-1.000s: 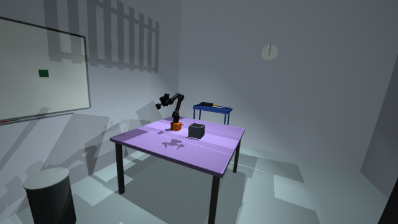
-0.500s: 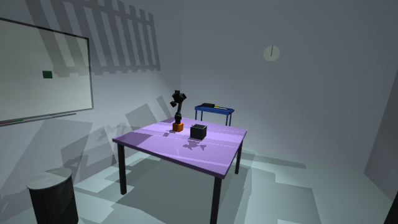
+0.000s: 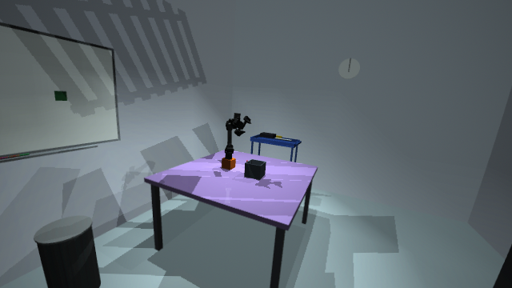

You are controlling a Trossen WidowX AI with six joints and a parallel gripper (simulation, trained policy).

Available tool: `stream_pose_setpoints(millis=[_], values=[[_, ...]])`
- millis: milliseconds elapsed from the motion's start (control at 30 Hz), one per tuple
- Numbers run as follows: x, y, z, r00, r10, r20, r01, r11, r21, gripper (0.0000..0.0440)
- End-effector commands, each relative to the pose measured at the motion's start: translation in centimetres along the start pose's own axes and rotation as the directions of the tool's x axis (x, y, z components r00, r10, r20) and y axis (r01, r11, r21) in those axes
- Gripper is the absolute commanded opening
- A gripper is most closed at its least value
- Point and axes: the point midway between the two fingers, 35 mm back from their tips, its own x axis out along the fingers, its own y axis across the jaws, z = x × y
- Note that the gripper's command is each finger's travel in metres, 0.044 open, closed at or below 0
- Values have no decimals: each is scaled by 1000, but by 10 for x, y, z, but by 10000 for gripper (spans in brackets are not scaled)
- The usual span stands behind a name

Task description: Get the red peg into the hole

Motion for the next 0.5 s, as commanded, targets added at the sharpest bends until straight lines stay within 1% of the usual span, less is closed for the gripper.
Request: stream_pose_setpoints(millis=[0, 233, 467], values=[[1, 13, -16, 999, 17, -49, -14, 998, 68, 440], [1, 39, -62, 981, 45, -190, 0, 973, 231, 440], [-8, 58, -107, 941, 55, -334, 75, 927, 366, 440]])
